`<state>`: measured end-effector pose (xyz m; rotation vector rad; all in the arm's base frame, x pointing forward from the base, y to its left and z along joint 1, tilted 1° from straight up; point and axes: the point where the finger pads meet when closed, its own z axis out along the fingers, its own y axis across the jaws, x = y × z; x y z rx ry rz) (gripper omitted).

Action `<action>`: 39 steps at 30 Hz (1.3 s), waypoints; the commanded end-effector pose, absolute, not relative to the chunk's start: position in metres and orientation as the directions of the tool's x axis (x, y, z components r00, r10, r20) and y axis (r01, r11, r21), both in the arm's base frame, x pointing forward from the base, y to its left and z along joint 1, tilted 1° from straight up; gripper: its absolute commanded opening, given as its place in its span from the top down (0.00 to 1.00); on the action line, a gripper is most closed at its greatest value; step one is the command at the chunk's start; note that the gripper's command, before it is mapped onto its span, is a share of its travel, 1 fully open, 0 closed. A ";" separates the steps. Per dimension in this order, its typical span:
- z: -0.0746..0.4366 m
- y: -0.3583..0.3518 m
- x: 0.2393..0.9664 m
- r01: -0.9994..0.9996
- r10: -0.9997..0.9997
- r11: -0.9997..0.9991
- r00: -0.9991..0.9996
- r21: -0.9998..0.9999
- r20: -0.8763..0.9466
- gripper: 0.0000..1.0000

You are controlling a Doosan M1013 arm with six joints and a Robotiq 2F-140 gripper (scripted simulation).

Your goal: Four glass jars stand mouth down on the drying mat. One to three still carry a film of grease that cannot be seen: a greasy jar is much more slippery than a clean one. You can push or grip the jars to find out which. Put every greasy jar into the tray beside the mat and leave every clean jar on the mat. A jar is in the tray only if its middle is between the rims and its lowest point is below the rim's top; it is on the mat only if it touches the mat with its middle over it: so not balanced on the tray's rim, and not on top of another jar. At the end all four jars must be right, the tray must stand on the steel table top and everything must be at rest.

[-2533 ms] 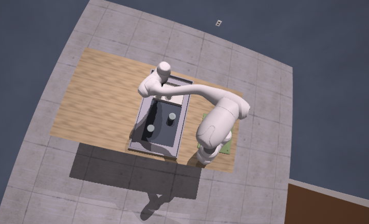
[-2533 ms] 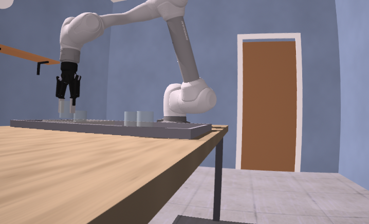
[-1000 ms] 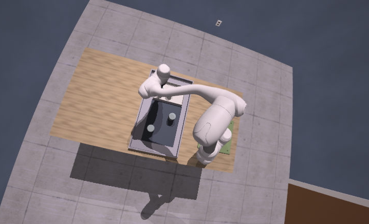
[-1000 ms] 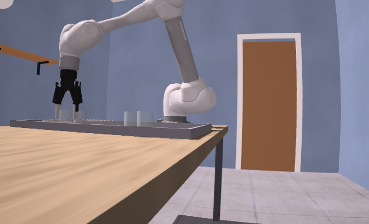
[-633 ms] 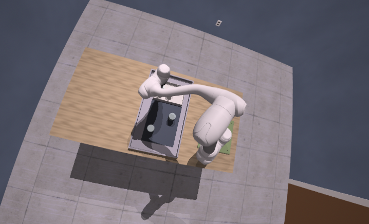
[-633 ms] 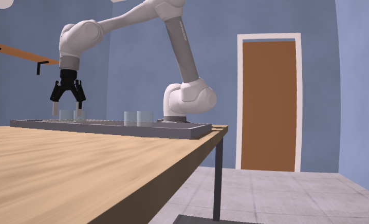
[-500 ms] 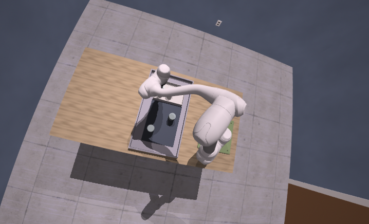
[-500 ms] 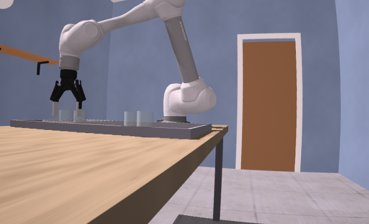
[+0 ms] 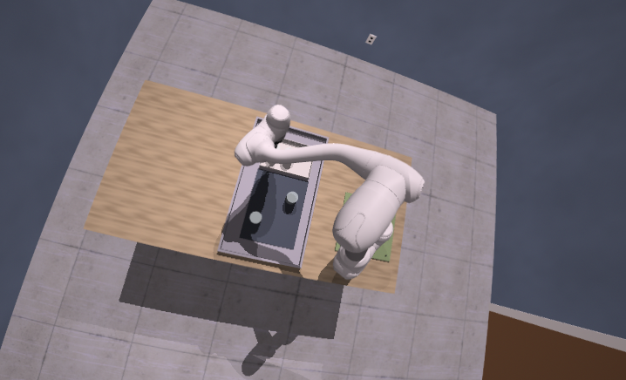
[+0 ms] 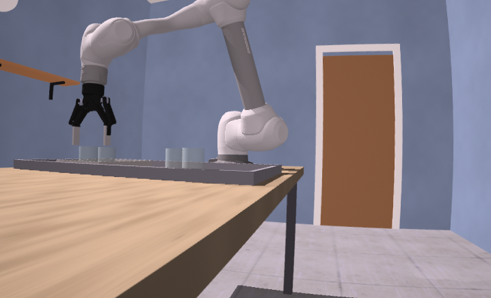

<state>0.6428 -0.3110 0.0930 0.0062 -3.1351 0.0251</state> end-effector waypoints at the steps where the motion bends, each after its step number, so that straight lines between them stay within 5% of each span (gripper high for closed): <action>1: 0.114 -0.313 0.646 -0.008 -0.008 1.000 -1.000 -0.016 -0.001 0.00; 17: 0.169 -0.312 0.646 -0.008 -0.008 1.000 -1.000 -0.016 -0.001 0.00; 39: 0.169 -0.287 0.645 -0.008 -0.008 1.000 -1.000 -0.016 -0.001 0.00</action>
